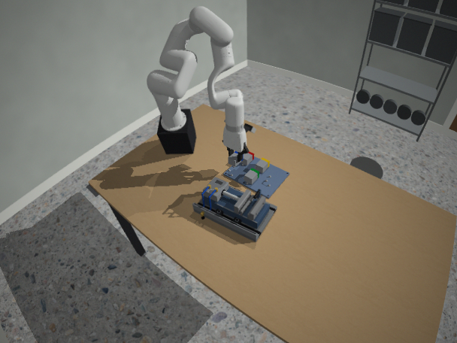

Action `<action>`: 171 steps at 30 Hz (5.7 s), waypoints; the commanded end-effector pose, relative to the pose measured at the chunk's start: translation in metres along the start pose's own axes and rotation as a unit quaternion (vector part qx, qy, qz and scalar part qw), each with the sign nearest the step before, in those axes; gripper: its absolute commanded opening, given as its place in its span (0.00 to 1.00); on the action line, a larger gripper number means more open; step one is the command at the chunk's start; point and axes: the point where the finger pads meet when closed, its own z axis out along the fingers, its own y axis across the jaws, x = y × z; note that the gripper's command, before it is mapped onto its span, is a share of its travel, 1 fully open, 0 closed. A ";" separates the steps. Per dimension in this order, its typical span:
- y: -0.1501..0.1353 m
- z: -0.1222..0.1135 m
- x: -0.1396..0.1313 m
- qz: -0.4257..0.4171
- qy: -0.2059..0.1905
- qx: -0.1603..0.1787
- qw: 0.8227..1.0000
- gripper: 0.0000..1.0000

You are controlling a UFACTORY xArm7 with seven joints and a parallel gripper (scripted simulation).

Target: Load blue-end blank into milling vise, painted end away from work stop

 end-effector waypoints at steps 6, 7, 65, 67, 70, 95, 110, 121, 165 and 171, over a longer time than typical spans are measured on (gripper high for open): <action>0.001 -0.019 0.000 0.000 0.000 -0.001 1.000 0.00; 0.001 -0.022 0.000 0.000 0.000 -0.001 1.000 0.00; 0.001 -0.071 0.000 0.000 0.001 -0.001 1.000 0.00; 0.001 -0.071 0.000 0.000 0.001 -0.001 1.000 0.00; 0.001 -0.071 0.000 0.000 0.001 -0.001 1.000 0.00; 0.001 -0.067 0.000 0.000 0.001 -0.001 1.000 0.00; 0.001 -0.066 0.000 0.092 0.001 -0.001 0.996 0.00; 0.001 -0.065 0.000 0.137 0.001 -0.001 0.991 0.00; 0.001 -0.066 0.000 0.443 0.001 -0.001 0.897 0.00; 0.001 -0.066 0.000 0.452 0.001 -0.001 0.892 0.00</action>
